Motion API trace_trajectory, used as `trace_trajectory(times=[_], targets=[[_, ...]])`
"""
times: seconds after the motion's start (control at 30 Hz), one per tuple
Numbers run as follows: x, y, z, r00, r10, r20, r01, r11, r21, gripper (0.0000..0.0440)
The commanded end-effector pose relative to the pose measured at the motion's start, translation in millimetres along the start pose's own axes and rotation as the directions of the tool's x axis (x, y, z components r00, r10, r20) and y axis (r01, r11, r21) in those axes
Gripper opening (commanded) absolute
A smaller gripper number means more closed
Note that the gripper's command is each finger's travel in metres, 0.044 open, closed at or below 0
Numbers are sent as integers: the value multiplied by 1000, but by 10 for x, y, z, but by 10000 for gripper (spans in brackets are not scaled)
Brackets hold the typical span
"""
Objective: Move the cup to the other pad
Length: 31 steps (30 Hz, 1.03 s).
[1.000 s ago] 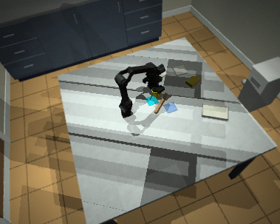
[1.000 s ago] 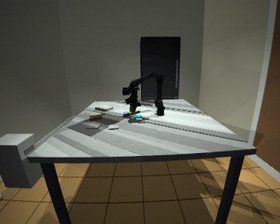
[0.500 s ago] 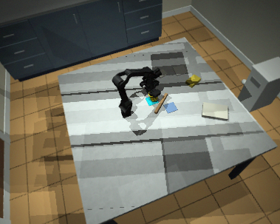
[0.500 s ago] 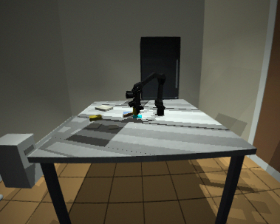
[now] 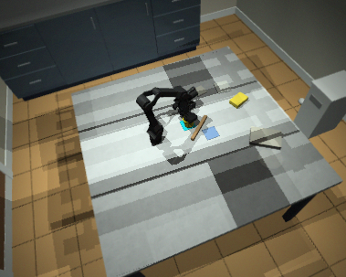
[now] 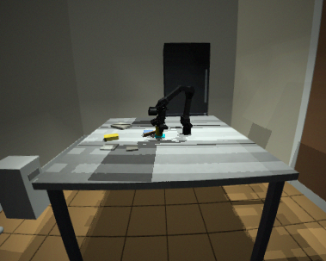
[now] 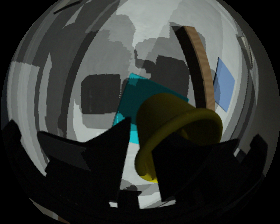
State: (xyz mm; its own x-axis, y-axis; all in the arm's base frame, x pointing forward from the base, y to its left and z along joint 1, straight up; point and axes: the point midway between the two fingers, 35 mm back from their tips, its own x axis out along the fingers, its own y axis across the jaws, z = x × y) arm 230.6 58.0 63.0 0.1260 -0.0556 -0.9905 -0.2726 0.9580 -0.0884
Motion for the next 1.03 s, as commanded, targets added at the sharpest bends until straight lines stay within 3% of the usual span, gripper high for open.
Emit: trace_trajectory(times=[0.0,0.5,1.0], targets=[[-39,-8,42,999,12,41,-13,1000,17,147],[-200,0,-18,990,57,130,-61,998,31,199],[-460,-18,-58,971,76,226,-91,994,57,283]])
